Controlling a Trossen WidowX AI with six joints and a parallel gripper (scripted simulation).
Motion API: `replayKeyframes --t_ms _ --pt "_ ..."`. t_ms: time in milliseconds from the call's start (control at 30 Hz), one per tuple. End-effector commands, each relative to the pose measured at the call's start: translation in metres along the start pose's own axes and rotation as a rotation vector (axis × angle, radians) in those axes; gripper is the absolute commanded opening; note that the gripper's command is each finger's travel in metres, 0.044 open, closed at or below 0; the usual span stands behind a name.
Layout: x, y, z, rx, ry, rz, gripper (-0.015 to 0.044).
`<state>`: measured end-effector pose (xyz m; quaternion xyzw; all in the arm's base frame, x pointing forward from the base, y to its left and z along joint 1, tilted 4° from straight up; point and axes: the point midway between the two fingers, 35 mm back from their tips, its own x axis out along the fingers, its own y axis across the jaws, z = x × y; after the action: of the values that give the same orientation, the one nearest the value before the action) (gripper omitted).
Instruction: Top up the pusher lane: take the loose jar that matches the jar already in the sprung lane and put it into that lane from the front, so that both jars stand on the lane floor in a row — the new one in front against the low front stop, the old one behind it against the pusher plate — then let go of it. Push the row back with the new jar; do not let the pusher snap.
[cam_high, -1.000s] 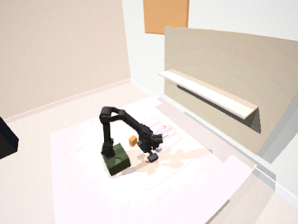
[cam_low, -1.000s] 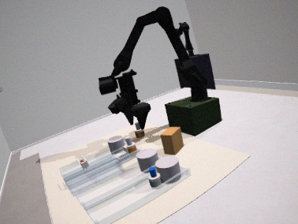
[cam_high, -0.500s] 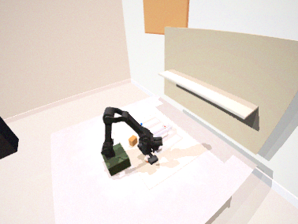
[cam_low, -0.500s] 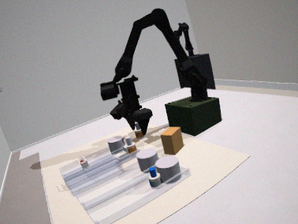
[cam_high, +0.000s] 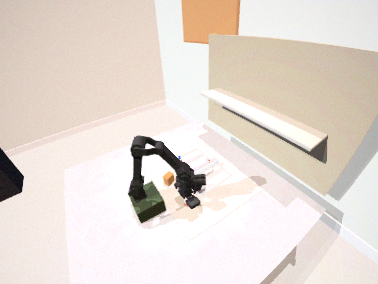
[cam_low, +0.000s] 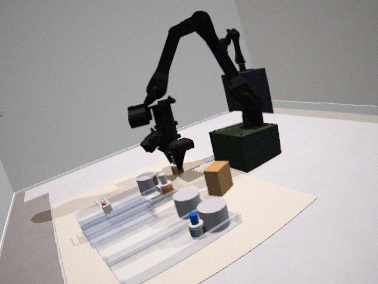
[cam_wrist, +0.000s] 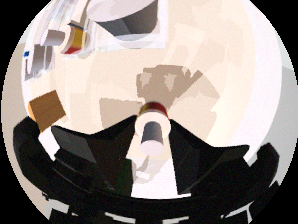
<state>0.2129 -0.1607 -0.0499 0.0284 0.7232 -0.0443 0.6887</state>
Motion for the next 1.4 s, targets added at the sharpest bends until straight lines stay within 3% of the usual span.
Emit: replayKeyframes --t_ms 0,167,567,1367 --pt "0.0 -0.001 0.0 -0.004 0.002 -0.005 0.0131" --pt "-0.017 -0.002 0.003 -0.004 0.002 -0.006 0.0" --pt "-0.103 0.002 0.0 -0.004 0.001 -0.005 0.0" --pt "-0.063 0.086 0.049 -0.062 -0.004 0.003 0.0"
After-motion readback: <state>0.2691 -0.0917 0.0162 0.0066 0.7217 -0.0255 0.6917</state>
